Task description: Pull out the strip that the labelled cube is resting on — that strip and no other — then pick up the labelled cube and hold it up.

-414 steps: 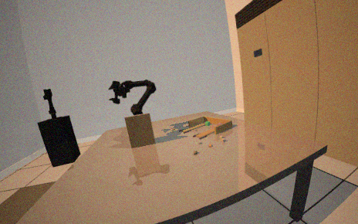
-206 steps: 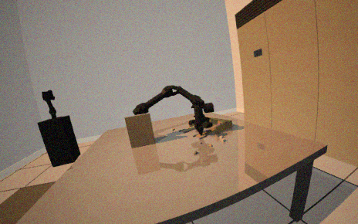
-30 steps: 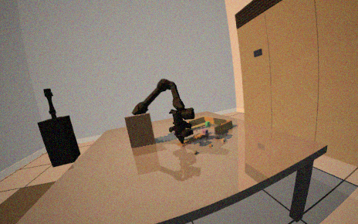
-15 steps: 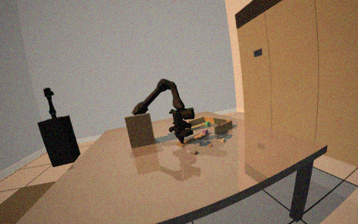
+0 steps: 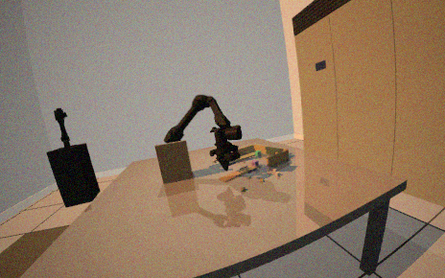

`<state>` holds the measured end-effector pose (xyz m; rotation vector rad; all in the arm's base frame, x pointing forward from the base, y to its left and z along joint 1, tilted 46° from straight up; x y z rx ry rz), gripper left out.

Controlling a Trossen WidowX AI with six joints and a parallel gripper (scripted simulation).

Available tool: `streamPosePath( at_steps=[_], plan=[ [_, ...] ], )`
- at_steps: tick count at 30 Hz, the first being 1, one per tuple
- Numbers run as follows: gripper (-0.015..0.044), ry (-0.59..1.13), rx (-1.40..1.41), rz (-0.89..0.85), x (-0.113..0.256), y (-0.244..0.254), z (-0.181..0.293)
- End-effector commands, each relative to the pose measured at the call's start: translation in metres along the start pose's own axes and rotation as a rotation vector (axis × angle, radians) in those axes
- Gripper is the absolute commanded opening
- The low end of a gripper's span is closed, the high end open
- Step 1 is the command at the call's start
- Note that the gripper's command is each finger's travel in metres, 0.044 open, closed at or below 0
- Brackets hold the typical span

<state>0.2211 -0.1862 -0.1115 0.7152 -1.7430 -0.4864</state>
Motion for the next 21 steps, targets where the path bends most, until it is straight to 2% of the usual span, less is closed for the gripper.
streamPosePath(
  at_steps=[1,15,21],
  plan=[
    [0.0079,0.014,0.03,-0.009,0.0,0.0,-0.015],
    [0.044,0.012,0.042,-0.011,0.006,-0.001,-0.068],
    [0.044,0.011,0.042,-0.011,0.009,-0.002,-0.09]
  ],
)
Point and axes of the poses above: the point midway between the two fingers, 35 mm back from their tips, its own x axis back along the fingers, its own y axis across the jaws, z = x × y, the point moved 9 cm from there along x, back along the fingers
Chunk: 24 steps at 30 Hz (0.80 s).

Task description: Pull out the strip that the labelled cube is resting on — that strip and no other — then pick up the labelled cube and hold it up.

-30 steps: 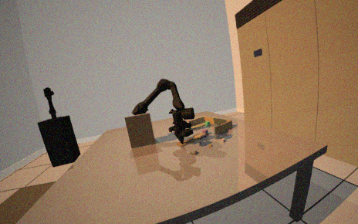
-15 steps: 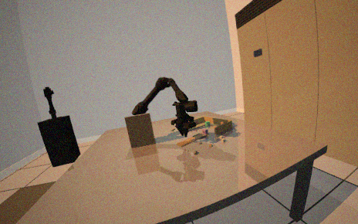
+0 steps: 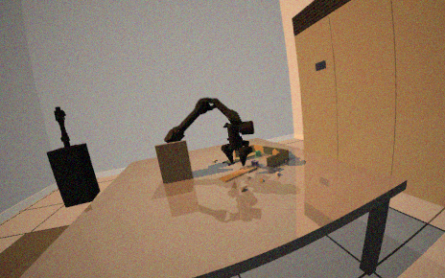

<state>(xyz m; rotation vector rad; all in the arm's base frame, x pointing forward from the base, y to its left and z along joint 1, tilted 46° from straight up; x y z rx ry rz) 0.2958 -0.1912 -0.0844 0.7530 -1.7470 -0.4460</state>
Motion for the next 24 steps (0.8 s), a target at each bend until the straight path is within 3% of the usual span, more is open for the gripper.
streamPosePath(
  at_steps=[1,24],
  plan=[
    [0.044,-0.001,-0.003,-0.006,0.001,-0.001,-0.015],
    [0.044,-0.004,0.0,-0.007,0.014,-0.004,-0.11]
  ],
)
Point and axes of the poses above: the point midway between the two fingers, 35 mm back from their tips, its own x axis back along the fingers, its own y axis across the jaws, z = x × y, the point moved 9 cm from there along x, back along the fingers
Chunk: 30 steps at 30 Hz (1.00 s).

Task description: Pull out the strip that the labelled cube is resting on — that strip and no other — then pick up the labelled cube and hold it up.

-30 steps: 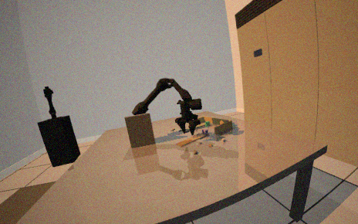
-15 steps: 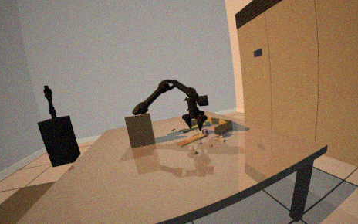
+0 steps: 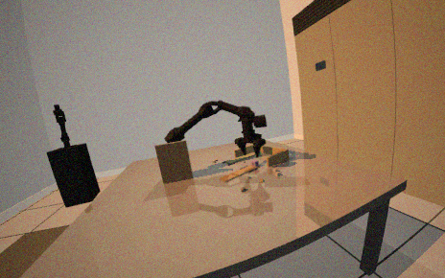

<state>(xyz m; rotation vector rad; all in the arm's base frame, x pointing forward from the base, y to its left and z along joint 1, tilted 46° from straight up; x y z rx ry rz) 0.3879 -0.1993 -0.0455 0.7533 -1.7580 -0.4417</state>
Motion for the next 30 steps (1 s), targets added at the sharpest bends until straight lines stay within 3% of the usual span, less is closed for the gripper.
streamPosePath(
  at_steps=[1,7,14,30],
  plan=[
    [0.044,0.004,-0.007,-0.011,-0.004,0.001,-0.015],
    [0.044,0.003,-0.006,-0.011,-0.007,0.004,-0.032],
    [0.0256,0.003,-0.006,-0.011,-0.016,0.004,-0.033],
    [0.025,0.003,-0.006,-0.012,-0.042,0.004,-0.033]
  ],
)
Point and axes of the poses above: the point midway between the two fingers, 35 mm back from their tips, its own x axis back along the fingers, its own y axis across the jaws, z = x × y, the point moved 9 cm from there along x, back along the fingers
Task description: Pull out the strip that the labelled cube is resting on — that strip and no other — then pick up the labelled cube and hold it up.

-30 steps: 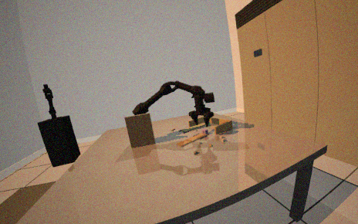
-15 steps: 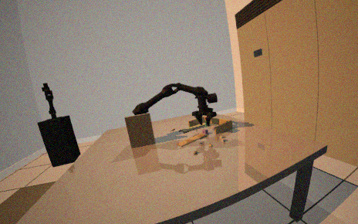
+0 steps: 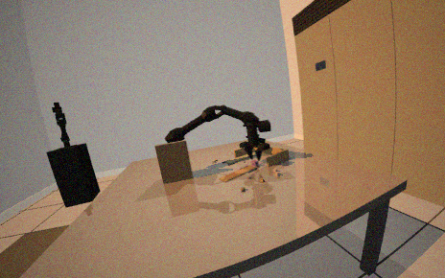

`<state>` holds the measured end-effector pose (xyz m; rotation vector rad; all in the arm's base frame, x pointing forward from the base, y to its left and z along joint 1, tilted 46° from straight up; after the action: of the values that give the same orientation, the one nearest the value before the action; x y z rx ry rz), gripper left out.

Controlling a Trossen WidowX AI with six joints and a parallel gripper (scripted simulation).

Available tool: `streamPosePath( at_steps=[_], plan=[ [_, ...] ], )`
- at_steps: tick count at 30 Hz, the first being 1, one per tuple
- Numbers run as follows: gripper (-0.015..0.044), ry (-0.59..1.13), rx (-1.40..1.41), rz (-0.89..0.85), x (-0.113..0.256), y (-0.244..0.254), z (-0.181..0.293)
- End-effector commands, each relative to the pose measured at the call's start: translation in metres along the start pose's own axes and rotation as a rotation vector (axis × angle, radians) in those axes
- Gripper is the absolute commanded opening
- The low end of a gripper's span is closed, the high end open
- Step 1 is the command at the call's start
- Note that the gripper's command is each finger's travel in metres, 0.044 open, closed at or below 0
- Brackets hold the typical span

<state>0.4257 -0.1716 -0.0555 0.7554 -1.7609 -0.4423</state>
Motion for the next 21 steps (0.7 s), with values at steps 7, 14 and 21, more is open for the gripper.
streamPosePath(
  at_steps=[7,14,21],
  plan=[
    [0.025,0.005,-0.008,-0.012,-0.021,0.001,0.002],
    [0.025,0.005,-0.008,-0.013,-0.03,0.002,0.003],
    [0.025,0.005,-0.008,-0.013,-0.03,0.002,0.003]
  ],
)
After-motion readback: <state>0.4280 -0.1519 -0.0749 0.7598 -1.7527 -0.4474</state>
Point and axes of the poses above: the point midway between the two fingers, 35 mm back from their tips, its own x axis back along the fingers, its own y axis across the jaws, z = x × y, the point moved 9 cm from there along x, back along the fingers
